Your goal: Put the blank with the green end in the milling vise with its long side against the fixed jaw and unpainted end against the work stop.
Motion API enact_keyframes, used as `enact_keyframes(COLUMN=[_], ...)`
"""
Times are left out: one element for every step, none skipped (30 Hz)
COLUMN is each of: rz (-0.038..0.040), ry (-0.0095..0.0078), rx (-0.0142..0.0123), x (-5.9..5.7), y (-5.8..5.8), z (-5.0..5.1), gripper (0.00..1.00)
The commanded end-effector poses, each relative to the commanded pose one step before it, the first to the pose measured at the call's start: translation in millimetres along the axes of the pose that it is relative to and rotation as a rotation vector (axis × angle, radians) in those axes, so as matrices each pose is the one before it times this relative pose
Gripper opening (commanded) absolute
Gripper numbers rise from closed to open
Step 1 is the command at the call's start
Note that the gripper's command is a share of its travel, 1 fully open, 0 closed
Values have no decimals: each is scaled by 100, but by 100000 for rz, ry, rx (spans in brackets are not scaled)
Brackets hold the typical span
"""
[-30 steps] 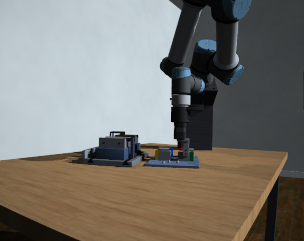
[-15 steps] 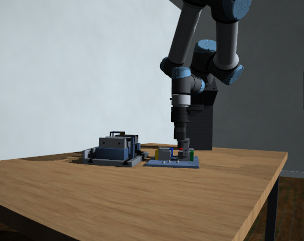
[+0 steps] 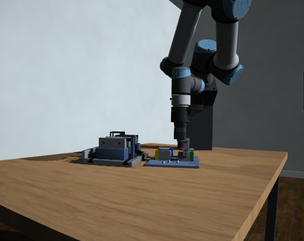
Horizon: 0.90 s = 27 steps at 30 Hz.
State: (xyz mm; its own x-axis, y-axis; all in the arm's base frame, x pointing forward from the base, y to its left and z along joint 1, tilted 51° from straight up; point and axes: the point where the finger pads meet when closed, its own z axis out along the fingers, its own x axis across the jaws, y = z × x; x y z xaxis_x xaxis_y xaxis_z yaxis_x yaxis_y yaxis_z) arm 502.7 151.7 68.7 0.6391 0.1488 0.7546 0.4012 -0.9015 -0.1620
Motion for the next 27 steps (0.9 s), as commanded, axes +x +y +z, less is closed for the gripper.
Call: enact_keyframes(rz=[-36,0,0,0,0,0,0,0,0,0,0,0,0,0,0,0,0,0,0,0,0,0,0,0,0,0,0], ry=[72,0,0,0,0,0,0,0,0,0,0,0,0,0,0,0,0,0,0,0,0,0,0,0,0,0,0], rx=[-38,0,0,0,0,0,0,0,0,0,0,0,0,0,0,0,0,0,0,0,0,0,0,0,0,0,0], x=[27,0,0,0,0,0,0,0,0,0,0,0,0,0,0,0,0,0,0,0,0,0,0,0,0,0,0], y=[6,0,0,0,0,0,0,0,0,0,0,0,0,0,0,0,0,0,0,0,0,0,0,0,0,0,0], z=[-20,0,0,0,0,0,0,0,0,0,0,0,0,0,0,0,0,0,0,0,0,0,-600,-600,-600,-600,-600], gripper=[0,0,0,0,0,0,0,0,0,0,0,0,0,0,0,0,0,0,0,0,0,0,0,0,0,0,0])
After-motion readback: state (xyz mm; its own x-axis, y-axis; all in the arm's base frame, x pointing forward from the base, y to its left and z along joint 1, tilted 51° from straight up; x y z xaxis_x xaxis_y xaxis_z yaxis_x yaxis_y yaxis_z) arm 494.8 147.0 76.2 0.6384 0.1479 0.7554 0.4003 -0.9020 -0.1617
